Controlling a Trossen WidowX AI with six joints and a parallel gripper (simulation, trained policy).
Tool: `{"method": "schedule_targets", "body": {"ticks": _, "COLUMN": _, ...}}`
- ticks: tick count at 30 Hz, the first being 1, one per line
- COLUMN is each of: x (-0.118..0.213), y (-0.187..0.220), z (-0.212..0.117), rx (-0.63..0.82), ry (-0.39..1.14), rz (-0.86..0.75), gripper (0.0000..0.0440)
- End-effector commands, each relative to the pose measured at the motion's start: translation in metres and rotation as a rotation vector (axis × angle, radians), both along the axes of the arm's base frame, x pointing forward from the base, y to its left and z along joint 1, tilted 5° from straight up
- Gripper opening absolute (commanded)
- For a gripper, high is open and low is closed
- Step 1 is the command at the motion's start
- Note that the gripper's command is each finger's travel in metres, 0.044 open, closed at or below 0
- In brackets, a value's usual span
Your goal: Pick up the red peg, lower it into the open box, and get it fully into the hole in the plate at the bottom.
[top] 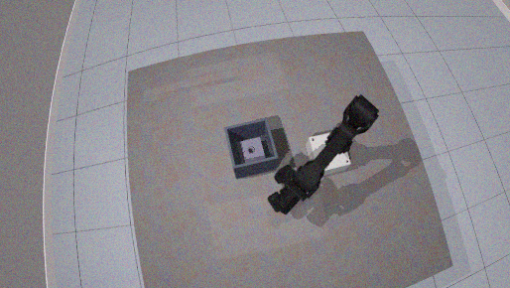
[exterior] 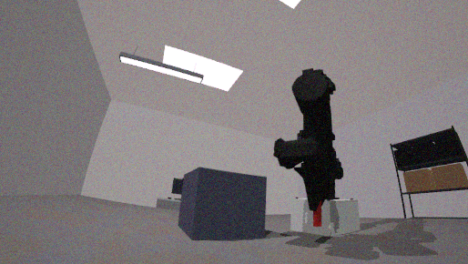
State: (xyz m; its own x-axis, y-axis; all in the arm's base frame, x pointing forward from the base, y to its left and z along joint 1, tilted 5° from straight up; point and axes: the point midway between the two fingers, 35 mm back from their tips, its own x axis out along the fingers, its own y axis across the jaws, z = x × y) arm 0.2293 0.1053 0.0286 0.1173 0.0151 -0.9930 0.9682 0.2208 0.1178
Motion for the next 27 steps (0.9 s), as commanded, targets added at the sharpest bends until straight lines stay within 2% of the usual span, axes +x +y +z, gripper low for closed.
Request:
{"method": "schedule_targets", "body": {"ticks": 1, "x": 0.01, "y": -0.002, "z": 0.017, "rx": 0.013, "ry": -0.041, "rz": 0.0, "gripper": 0.0}}
{"method": "schedule_targets", "body": {"ticks": 18, "x": 0.042, "y": -0.046, "z": 0.09, "rx": -0.024, "ry": -0.139, "rz": -0.005, "gripper": 0.0}}
{"method": "schedule_targets", "body": {"ticks": 27, "x": 0.049, "y": -0.082, "z": 0.11, "rx": -0.071, "ry": -0.135, "rz": -0.033, "gripper": 0.0}}
